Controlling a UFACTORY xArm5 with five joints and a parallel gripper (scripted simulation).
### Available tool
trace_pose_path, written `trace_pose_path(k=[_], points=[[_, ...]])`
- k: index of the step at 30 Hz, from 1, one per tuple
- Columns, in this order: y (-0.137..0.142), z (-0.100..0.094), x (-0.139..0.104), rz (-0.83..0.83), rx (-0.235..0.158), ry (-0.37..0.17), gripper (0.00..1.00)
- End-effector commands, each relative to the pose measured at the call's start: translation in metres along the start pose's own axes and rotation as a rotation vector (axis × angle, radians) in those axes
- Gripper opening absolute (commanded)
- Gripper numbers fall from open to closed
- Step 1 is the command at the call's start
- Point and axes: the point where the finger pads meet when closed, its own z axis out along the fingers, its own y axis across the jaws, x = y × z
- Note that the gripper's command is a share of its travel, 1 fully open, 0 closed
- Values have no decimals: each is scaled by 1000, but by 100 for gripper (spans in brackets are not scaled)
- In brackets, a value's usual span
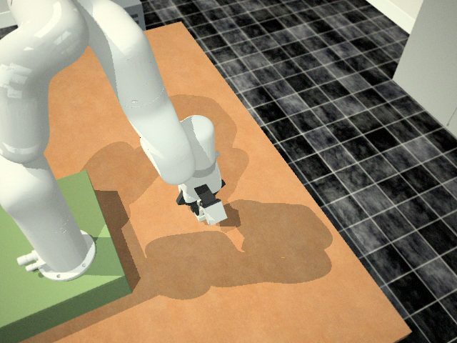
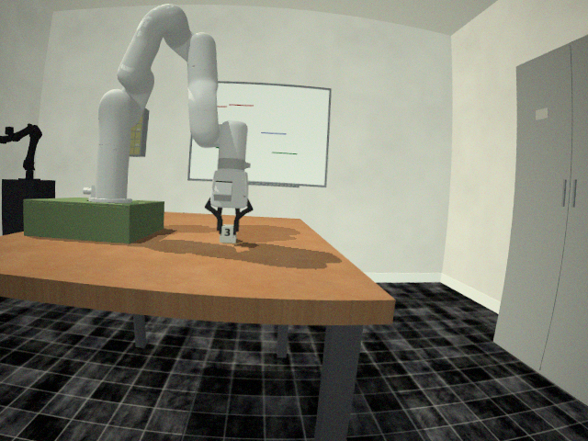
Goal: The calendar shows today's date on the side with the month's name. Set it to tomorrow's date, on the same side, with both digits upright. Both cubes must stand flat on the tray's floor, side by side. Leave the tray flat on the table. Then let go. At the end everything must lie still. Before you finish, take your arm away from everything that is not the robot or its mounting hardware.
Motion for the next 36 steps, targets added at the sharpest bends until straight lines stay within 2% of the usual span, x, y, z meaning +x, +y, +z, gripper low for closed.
trace_pose_path(k=[1, 29, 30, 32, 33, 36], points=[[-1, -1, 0, 0, 3, 0, 29], [-1, -1, 0, 0, 3, 0, 29], [-1, -1, 0, 0, 3, 0, 33], [-1, -1, 0, 0, 3, 0, 33], [-1, -1, 0, 0, 3, 0, 37], [-1, -1, 0, 0, 3, 0, 37]])
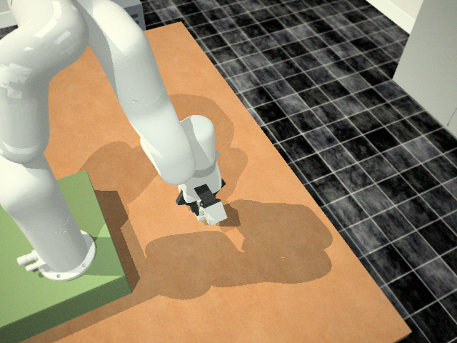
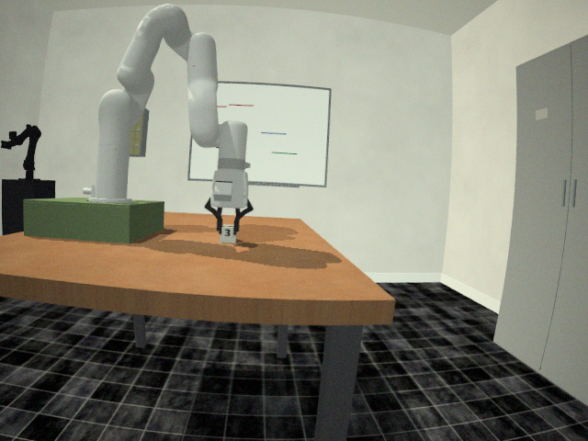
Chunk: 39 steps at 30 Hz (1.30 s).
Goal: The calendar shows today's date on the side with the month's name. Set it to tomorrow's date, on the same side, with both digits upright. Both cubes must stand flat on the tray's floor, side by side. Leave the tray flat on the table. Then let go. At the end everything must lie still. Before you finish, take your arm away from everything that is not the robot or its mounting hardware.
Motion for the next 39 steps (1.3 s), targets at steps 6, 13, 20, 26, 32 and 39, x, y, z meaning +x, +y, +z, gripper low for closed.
trace_pose_path(k=[6, 13, 20, 26, 32, 39], points=[[-1, -1, 0, 0, 3, 0, 45], [-1, -1, 0, 0, 3, 0, 49], [-1, -1, 0, 0, 3, 0, 49], [-1, -11, 0, 0, 3, 0, 49], [-1, -33, 0, 0, 3, 0, 49], [-1, -65, 1, 0, 3, 0, 49]])
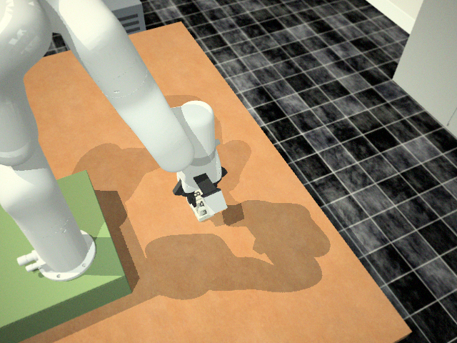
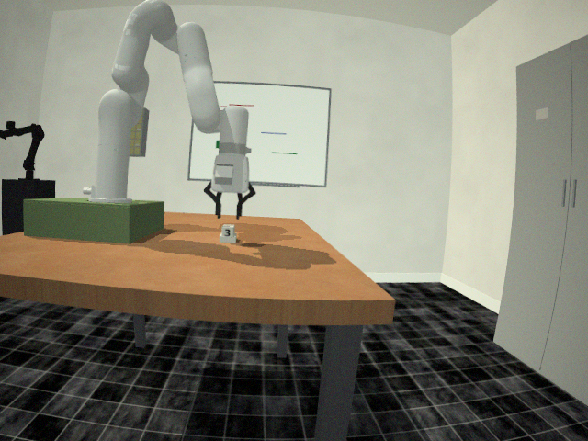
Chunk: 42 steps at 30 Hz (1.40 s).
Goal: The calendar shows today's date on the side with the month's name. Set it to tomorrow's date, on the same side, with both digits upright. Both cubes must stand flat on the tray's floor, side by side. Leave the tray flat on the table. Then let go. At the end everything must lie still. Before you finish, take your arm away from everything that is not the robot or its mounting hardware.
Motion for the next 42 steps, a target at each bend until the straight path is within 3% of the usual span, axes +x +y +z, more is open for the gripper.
trace_pose_path(k=[1, 6, 13, 14, 35, 42], points=[[-1, -29, 0, 0, 2, 0, 49], [-1, -46, 1, 0, 2, 0, 49], [-1, -49, 1, 0, 2, 0, 49], [-1, -49, 1, 0, 2, 0, 100], [-1, -49, 1, 0, 2, 0, 100], [-1, -60, 1, 0, 2, 0, 100]])
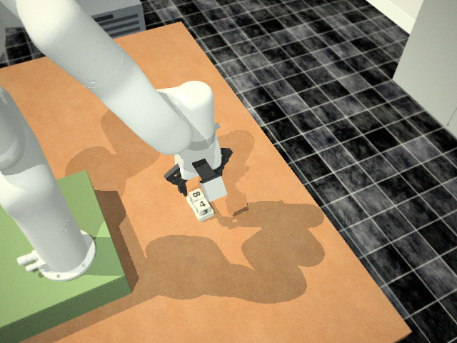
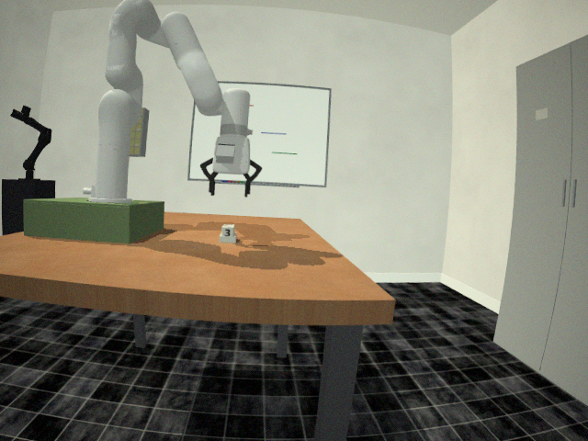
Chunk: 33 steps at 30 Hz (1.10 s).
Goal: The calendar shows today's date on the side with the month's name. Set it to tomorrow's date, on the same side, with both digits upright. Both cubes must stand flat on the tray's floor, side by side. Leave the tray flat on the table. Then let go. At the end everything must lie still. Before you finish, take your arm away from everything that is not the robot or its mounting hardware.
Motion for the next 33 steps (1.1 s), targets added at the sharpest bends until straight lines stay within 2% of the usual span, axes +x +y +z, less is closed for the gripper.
trace_pose_path(k=[1, 3, 17, 33], points=[[-1, -12, 0, 0, 4, 0, 100], [-1, -12, 0, 0, 4, 0, 100], [-1, -62, 1, 0, 4, 0, 100], [-1, -66, 1, 0, 4, 0, 100]])
